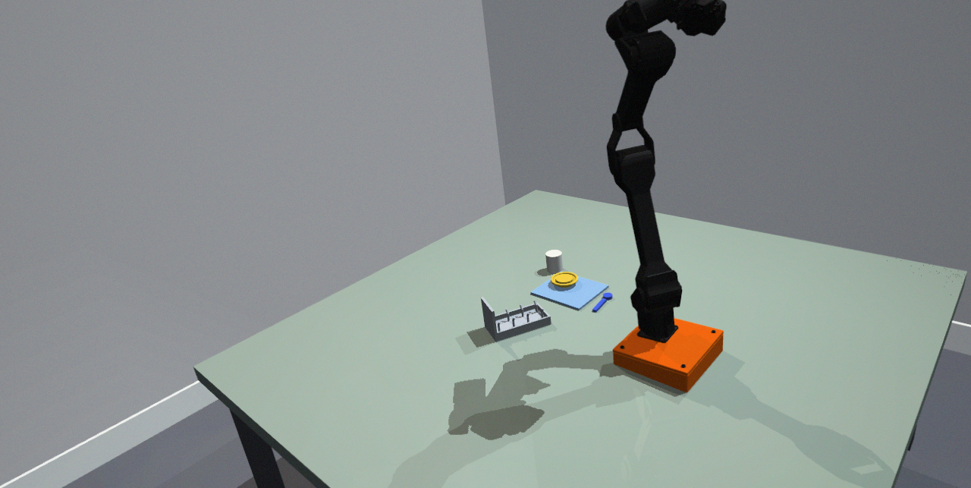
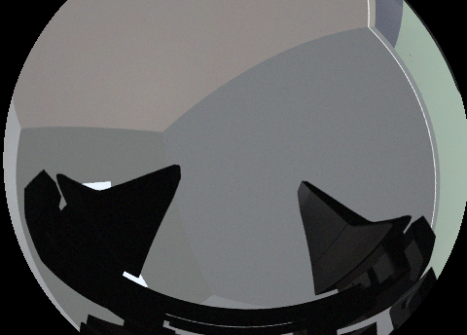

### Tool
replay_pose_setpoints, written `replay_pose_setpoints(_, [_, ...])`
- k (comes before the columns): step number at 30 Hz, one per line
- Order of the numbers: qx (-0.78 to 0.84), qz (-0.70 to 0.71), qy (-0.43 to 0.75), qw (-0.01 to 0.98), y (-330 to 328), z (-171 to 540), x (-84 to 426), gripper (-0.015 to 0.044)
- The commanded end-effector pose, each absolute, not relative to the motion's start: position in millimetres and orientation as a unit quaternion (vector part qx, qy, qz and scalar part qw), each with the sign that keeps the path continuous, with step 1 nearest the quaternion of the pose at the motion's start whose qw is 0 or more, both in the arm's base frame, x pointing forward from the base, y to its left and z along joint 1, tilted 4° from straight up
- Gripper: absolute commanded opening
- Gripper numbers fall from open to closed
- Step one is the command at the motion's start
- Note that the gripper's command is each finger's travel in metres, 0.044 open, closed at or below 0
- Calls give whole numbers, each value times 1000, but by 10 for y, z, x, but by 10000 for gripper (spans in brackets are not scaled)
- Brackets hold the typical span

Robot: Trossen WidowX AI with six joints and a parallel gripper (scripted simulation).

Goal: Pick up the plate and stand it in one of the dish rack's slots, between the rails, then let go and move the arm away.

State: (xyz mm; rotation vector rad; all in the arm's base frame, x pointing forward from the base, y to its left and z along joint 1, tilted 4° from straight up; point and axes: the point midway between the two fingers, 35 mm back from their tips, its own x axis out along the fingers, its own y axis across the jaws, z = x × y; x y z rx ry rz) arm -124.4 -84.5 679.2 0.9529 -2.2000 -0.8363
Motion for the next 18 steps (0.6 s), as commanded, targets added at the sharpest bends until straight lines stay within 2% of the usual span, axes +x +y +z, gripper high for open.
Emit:
replay_pose_setpoints(1, [357, -314, -828, 297, -842, 6794, -1246, 400])
replay_pose_setpoints(18, [240, -211, -908, 272, -175, 6908, -1580, 400])
